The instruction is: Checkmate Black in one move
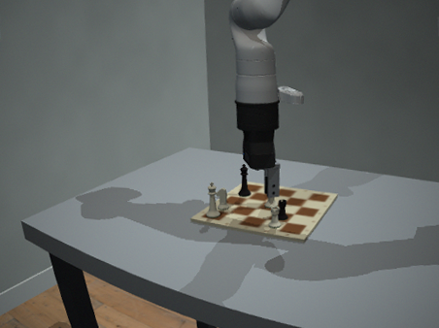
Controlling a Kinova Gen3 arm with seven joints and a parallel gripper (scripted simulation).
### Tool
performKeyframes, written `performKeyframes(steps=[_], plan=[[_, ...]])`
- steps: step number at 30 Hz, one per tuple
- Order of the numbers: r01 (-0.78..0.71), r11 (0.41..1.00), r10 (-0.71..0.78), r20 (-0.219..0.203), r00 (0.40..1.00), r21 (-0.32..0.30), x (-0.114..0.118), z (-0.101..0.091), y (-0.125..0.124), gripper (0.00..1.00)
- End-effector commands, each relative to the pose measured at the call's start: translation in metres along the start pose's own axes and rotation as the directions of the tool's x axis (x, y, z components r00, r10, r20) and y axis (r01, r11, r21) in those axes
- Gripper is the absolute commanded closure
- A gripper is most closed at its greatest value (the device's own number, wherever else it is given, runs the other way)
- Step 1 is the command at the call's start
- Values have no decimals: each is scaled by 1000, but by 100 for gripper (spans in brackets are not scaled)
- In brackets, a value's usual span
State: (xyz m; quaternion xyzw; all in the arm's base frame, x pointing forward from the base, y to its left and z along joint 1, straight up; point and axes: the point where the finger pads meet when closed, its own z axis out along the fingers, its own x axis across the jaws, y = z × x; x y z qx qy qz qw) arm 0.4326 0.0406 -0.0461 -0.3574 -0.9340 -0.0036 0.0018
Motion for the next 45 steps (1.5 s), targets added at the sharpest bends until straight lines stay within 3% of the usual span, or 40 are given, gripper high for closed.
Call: performKeyframes(steps=[1, 7, 14, 16, 20, 24, 39, 45], plan=[[-3, 1000, 3, 1, 1000, -2, 1, 0, 0, 100], [4, 1000, -4, 2, 1000, 7, 0, -7, -3, 100], [1, 1000, -1, 2, 1000, 2, -1, -53, 0, 100], [1, 1000, -1, 2, 1000, 2, -1, -53, 0, 100], [1, 1000, -1, 2, 1000, 2, -1, -82, 0, 100], [1, 1000, -1, 2, 1000, 2, 0, -99, 0, 100], [-13, 1000, 13, 3, 1000, -7, -2, -101, 3, 100], [-253, 968, 253, 2, 968, -1, -18, -101, 3, 100]])
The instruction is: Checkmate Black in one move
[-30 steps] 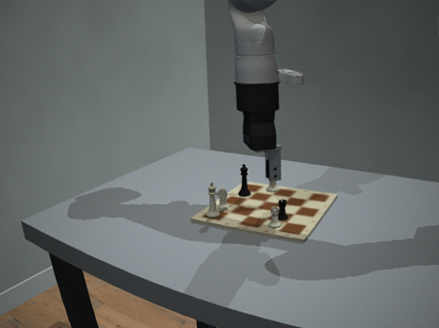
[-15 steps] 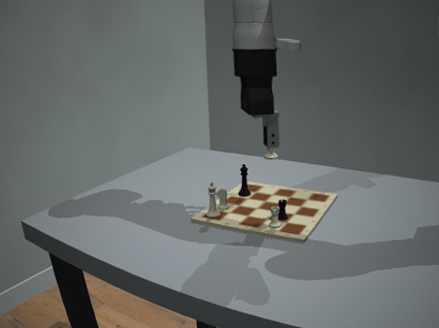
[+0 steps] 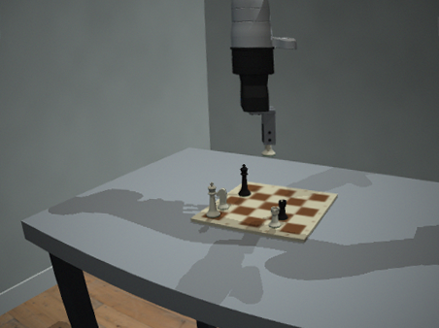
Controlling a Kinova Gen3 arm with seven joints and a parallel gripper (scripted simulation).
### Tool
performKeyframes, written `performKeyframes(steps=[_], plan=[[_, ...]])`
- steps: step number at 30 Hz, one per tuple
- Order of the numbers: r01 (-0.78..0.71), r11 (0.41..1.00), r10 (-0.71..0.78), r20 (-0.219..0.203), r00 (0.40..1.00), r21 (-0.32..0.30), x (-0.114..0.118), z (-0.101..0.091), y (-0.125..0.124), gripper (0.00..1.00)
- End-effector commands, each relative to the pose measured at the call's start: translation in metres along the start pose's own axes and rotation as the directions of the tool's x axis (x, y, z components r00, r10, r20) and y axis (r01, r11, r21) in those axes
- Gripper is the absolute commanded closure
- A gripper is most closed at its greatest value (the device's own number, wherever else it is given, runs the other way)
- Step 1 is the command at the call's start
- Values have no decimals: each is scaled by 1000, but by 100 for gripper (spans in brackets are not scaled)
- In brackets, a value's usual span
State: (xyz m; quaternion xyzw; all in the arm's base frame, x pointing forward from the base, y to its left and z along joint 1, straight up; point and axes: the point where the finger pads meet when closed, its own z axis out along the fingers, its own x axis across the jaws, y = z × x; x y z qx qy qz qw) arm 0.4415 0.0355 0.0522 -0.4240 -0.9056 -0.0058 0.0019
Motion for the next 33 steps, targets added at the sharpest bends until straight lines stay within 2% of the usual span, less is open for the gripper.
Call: performKeyframes(steps=[1, 3, 5, 8, 11, 28, 33], plan=[[-167, 986, 167, 5, 986, 3, -13, -3, 3, 100], [-279, 960, 279, 5, 960, 2, -22, -3, 5, 100], [-279, 960, 279, 5, 960, 2, -22, -3, 5, 100], [-415, 910, 415, 5, 910, -1, -33, -4, 9, 100], [-485, 875, 485, 5, 875, -6, -40, -4, 12, 100], [-484, 875, 484, 4, 875, -8, -41, -4, 12, 100], [-511, 860, 511, 2, 860, -5, -41, 0, 13, 100]])
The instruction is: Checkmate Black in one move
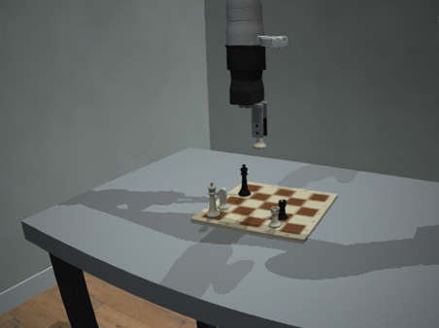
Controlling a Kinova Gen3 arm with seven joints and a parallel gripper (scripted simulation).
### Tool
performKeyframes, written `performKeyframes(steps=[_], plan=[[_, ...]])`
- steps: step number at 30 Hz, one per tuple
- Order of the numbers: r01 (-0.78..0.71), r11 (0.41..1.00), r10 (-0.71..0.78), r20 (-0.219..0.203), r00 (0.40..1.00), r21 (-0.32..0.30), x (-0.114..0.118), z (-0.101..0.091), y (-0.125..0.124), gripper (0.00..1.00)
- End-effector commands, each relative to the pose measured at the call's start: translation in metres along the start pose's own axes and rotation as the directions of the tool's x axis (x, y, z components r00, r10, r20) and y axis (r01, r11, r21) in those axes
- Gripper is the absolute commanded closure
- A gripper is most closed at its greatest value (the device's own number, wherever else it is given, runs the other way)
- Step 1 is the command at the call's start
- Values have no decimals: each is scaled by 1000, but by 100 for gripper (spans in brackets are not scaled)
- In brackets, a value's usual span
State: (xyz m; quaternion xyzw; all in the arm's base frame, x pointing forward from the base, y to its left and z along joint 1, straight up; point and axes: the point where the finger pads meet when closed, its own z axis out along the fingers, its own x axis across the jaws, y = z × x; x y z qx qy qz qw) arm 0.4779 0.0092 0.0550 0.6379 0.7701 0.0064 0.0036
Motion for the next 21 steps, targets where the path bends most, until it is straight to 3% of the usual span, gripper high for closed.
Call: performKeyframes(steps=[1, 6, 21], plan=[[-35, 999, 35, -7, 999, 8, 3, 4, 0, 100], [-30, 999, 30, -8, 1000, 15, 4, 16, -4, 100], [-32, 999, 32, -1, 999, 11, 2, 87, -3, 100]])
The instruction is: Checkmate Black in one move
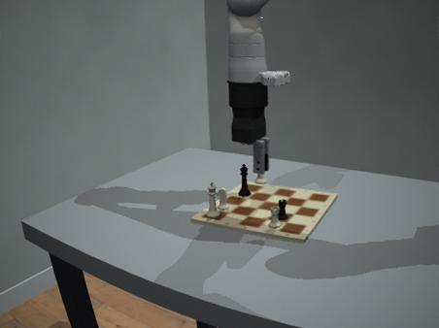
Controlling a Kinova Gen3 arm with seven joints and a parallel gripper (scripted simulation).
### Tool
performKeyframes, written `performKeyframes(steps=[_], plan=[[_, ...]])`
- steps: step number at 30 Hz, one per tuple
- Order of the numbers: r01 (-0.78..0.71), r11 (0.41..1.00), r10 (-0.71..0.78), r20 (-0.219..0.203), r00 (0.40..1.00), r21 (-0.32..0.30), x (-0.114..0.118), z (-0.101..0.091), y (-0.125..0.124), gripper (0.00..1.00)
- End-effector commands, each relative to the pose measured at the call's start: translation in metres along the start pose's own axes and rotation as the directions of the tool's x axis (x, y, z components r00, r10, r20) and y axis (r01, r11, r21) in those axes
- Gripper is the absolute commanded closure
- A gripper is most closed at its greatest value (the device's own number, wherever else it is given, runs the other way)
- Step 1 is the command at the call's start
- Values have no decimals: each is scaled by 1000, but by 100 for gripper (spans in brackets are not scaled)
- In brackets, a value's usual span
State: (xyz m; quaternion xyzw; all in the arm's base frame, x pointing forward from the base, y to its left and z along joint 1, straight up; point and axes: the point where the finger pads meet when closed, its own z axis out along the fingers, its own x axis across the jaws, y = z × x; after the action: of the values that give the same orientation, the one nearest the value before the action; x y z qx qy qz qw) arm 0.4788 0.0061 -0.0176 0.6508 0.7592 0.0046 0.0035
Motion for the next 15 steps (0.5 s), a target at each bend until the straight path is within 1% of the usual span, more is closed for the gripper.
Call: performKeyframes(steps=[1, 3, 7, 15], plan=[[2, 1000, -2, -3, 1000, 8, 5, 15, -2, 100], [4, 1000, -3, -10, 1000, 10, 7, 18, -3, 100], [2, 1000, -2, -4, 1000, 8, 6, 25, -2, 100], [2, 1000, -2, -3, 1000, 9, 6, 25, -3, 100]])
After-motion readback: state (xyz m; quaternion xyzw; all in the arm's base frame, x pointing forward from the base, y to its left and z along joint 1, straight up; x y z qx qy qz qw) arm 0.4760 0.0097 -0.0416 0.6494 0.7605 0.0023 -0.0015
